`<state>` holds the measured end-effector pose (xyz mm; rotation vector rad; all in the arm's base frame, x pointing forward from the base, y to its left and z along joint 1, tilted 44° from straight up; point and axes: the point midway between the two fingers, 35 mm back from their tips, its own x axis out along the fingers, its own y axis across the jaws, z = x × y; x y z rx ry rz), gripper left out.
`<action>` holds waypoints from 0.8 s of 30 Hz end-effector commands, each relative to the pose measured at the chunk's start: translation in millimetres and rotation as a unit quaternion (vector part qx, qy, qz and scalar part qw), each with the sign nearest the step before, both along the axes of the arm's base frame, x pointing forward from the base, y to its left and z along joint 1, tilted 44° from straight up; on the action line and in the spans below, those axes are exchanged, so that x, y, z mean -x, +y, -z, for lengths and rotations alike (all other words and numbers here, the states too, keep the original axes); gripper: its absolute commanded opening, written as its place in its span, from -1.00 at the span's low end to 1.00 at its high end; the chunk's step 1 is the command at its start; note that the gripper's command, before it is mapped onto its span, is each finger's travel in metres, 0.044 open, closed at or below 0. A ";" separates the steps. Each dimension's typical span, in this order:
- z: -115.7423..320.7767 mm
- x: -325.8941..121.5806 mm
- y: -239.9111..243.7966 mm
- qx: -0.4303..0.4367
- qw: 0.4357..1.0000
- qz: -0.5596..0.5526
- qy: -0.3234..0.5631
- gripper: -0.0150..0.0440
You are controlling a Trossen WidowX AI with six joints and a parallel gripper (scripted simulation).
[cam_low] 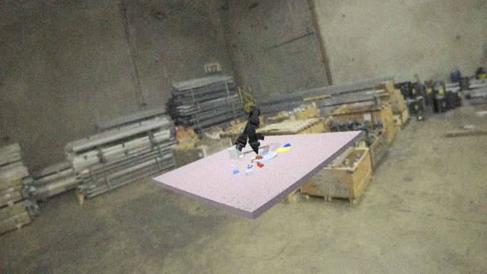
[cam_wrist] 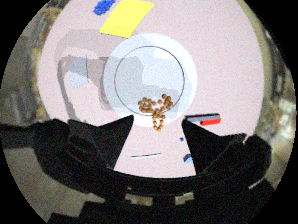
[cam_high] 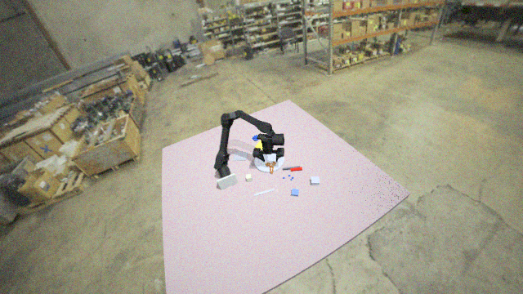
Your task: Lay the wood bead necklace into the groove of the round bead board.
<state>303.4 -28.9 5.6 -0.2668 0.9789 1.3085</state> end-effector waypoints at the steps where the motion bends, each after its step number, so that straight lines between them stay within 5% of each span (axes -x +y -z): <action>1: 2.7 6.7 -5.8 -0.006 0.992 -0.097 -0.082 0.80; 24: 16.4 6.5 6.4 -0.005 0.992 -0.096 -0.084 0.80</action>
